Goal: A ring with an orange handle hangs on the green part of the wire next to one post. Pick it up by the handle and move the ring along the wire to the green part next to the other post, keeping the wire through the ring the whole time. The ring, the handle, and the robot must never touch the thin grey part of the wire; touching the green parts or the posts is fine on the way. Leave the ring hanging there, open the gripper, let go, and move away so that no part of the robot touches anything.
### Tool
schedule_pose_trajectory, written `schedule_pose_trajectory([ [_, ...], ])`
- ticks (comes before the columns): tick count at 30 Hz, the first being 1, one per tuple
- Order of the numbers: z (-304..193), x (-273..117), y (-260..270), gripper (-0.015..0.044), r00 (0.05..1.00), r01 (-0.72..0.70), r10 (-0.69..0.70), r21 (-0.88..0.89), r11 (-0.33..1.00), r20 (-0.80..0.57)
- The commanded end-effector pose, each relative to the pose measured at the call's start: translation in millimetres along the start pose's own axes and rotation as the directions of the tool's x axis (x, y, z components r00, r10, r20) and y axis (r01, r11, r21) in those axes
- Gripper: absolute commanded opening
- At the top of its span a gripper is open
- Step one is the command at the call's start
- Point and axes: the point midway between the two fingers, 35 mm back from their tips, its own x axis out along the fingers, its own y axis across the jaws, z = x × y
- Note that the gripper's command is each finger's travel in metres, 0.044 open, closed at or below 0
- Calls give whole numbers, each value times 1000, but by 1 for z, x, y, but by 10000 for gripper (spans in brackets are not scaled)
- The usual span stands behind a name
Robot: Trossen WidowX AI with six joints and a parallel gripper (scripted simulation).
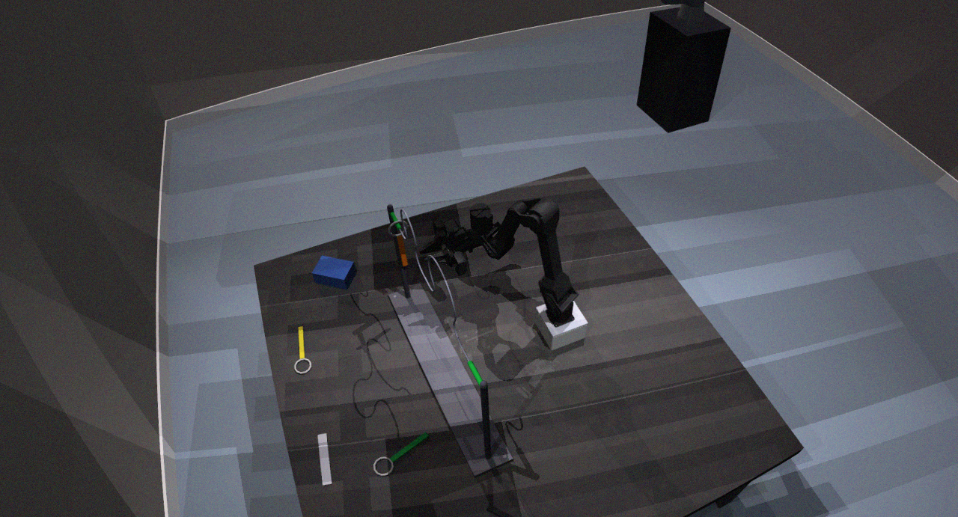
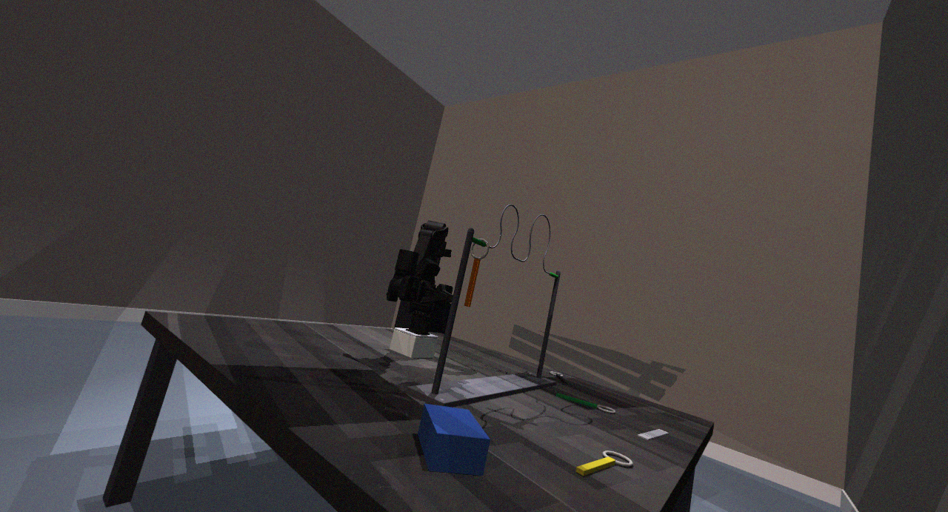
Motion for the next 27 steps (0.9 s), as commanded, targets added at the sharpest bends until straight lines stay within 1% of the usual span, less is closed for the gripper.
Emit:
schedule_pose_trajectory([
  [1,10,8,0,160,1000,5,-5,-4,1000,1],
  [7,10,11,0,160,1000,5,-5,-4,1000,1],
  [27,11,42,-3,160,1000,5,-5,-5,1000,4],
])
